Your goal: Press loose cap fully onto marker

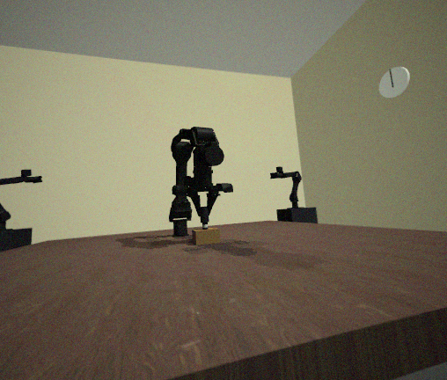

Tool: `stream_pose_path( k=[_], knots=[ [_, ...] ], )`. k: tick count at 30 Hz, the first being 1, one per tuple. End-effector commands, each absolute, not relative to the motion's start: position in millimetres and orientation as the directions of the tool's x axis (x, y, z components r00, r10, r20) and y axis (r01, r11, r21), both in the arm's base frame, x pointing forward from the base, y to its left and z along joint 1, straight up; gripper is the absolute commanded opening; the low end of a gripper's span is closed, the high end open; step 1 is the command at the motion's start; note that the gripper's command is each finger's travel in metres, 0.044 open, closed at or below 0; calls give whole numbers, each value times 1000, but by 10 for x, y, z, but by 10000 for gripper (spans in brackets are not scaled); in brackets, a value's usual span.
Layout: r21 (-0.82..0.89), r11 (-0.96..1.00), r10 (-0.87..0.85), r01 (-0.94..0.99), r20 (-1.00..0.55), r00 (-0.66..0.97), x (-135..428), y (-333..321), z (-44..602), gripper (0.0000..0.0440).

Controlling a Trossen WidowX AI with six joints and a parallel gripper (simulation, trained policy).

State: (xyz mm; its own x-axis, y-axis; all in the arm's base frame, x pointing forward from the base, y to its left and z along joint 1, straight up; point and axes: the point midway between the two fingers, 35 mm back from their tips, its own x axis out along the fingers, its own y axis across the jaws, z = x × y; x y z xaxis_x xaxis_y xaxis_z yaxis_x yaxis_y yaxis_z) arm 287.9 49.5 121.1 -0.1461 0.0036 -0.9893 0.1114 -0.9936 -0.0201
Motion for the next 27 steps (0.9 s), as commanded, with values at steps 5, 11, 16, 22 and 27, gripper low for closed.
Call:
stream_pose_path(
  k=[5, 11, 16, 22, 27],
  knots=[
    [-45, -988, 14, 147, -977, -211, 2719, 508, 1068, 68],
    [-47, -988, 14, 148, -977, -215, 2708, 507, 1067, 100],
    [-47, -988, 15, 148, -976, -216, 2705, 507, 1066, 126],
    [-59, -988, 25, 141, -971, -236, 2617, 504, 1104, 169],
    [-71, -988, 38, 135, -971, -237, 2547, 502, 1143, 287]
  ],
)
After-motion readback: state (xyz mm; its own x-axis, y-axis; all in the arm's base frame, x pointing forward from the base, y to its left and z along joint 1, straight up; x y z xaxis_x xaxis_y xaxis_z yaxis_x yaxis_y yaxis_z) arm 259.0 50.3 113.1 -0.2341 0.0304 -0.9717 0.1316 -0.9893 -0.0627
